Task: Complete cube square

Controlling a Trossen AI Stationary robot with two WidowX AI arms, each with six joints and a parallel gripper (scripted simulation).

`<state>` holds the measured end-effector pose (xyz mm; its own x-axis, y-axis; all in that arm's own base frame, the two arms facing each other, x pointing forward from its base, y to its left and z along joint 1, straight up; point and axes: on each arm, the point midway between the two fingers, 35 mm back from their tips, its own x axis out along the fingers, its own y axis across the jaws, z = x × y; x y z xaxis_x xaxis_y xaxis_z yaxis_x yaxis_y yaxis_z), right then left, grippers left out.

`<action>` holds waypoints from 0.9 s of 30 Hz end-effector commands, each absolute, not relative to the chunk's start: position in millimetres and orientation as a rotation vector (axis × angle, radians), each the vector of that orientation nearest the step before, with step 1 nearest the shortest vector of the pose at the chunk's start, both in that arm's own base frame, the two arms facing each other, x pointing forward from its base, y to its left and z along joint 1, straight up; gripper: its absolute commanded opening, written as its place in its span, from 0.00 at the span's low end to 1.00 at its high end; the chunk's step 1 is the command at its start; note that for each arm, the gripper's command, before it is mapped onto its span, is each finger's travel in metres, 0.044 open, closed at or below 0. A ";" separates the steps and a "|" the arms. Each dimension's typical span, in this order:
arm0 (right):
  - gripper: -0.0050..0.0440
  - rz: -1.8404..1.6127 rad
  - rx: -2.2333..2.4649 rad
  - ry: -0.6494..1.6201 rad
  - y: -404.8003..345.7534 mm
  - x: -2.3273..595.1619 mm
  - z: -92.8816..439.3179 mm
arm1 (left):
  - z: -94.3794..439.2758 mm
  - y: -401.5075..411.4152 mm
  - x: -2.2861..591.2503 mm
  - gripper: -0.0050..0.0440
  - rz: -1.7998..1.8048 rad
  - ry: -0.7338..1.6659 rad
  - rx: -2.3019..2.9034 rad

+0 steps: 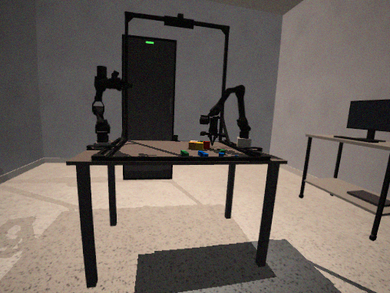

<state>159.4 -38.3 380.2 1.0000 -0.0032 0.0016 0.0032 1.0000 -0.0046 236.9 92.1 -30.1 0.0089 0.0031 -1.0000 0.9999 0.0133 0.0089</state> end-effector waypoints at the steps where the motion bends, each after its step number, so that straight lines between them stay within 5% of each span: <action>1: 0.92 0.000 0.001 -0.001 -37.7 159.2 380.2 | -32.3 91.9 239.2 0.10 -1.198 1.216 1.198; 27: 0.92 0.000 0.001 -0.001 -37.7 159.2 380.2 | -32.3 92.1 254.3 0.10 -1.198 1.216 1.198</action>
